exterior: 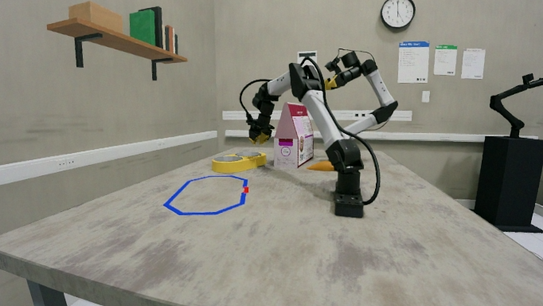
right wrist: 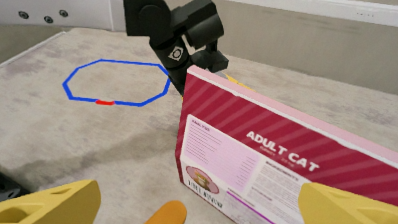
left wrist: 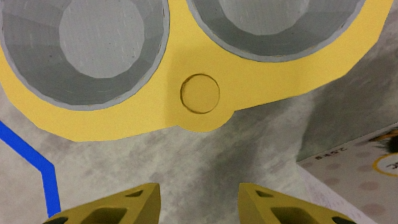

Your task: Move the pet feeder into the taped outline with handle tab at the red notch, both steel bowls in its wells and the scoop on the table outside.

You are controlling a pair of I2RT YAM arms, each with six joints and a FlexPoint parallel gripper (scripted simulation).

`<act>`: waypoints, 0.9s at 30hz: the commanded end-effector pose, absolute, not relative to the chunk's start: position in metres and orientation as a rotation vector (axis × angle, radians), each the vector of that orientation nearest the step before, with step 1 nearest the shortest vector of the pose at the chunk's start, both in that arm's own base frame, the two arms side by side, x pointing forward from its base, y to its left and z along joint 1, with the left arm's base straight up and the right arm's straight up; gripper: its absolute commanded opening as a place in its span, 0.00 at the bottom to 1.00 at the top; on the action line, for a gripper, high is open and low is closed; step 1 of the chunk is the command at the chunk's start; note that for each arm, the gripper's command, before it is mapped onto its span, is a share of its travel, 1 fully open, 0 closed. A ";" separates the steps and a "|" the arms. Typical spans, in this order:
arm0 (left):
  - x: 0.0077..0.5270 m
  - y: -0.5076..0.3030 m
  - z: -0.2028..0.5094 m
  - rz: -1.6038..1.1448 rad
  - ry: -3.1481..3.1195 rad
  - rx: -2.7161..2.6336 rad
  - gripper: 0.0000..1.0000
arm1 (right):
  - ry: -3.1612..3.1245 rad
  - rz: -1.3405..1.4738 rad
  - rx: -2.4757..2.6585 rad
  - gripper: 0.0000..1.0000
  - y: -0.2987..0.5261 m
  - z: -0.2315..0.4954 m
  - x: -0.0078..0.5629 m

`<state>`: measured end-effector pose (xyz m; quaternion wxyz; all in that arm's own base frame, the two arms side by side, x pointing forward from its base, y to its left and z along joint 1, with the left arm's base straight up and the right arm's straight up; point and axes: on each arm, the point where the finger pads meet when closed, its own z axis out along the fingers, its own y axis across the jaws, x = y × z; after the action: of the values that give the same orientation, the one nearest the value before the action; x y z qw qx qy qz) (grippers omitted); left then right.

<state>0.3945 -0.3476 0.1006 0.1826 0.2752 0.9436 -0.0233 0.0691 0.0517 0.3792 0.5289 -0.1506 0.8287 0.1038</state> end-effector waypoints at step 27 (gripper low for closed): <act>0.406 -0.358 0.045 0.173 1.768 2.389 0.38 | 1.953 0.245 -0.372 1.00 0.053 0.385 0.064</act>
<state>0.4043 -0.3506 0.0356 0.0925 0.7455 0.6570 0.0633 0.0691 0.0517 0.3792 0.5289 -0.1506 0.8287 0.1037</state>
